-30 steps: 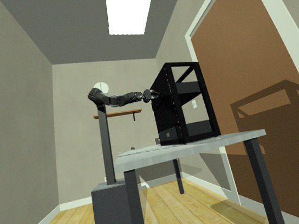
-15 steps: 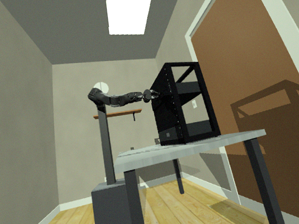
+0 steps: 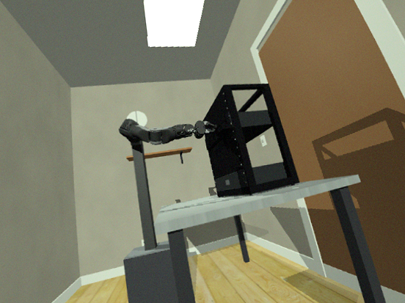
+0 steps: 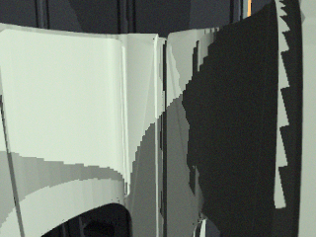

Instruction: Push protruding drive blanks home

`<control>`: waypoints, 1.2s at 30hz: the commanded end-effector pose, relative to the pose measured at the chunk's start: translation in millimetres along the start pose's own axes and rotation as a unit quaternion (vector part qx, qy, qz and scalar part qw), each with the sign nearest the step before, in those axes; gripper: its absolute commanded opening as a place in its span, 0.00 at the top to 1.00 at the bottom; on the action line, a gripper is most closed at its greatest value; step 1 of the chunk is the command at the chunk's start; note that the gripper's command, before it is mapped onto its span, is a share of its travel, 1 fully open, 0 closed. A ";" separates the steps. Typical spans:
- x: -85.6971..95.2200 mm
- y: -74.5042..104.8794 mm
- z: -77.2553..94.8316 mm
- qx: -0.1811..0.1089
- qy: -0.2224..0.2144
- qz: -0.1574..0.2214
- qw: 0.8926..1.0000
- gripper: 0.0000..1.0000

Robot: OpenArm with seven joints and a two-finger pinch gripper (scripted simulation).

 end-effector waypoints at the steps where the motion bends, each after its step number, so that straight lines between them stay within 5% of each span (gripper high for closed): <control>1: 3.3 -0.8 0.6 0.000 0.000 0.006 1.000 1.00; 36: 3.5 -5.9 0.8 0.000 0.000 0.006 1.000 1.00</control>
Point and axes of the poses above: the point where the finger pads meet when closed, its own y axis back along the fingers, its own x axis across the jaws, z = x × y, the point moved 2 cm from there along y, back along the fingers, and after that the axes turned 9 degrees about y, right-handed, at the moved point
